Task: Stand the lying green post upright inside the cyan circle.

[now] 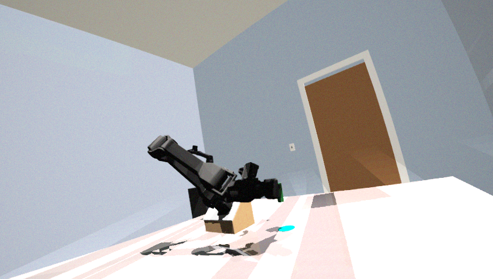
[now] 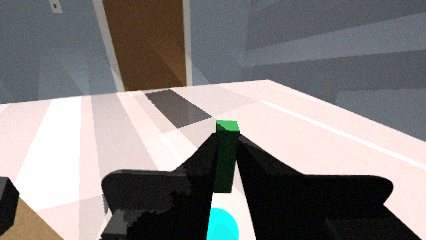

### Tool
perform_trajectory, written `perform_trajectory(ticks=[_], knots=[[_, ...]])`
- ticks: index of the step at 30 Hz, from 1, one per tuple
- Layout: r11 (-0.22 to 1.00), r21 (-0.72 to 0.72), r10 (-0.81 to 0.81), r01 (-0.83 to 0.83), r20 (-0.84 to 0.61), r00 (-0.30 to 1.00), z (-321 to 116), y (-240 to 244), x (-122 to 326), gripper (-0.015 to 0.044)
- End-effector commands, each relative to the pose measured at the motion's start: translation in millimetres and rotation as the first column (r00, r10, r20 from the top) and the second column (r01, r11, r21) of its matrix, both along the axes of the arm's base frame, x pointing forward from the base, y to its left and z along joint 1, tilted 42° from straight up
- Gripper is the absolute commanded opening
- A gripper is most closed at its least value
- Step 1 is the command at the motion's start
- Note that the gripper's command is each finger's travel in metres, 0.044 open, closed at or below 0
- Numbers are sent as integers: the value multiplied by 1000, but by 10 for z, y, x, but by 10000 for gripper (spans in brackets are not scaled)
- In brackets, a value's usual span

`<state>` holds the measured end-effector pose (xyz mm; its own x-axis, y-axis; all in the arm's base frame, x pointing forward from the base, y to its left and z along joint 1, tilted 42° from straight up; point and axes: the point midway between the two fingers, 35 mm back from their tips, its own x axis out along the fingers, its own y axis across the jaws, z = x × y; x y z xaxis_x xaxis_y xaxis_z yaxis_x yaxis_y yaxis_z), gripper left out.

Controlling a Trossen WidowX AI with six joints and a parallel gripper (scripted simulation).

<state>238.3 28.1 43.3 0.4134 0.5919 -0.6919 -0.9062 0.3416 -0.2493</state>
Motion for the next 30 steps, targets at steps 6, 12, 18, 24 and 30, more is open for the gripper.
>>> perform_trajectory(ticks=[6, 12, 18, 24, 30], knots=[[1000, -3, 4, -4, 1, 1000, -210, -200, 11, 23], [1000, -2, 4, -4, 1, 1000, -355, -328, -8, 23], [1000, 3, 3, -3, 3, 1000, -501, -447, -44, 23], [1000, 5, 2, -2, 4, 1000, -579, -507, -62, 23], [1000, 1, -2, 2, -5, 1000, -713, -604, -57, 23]])
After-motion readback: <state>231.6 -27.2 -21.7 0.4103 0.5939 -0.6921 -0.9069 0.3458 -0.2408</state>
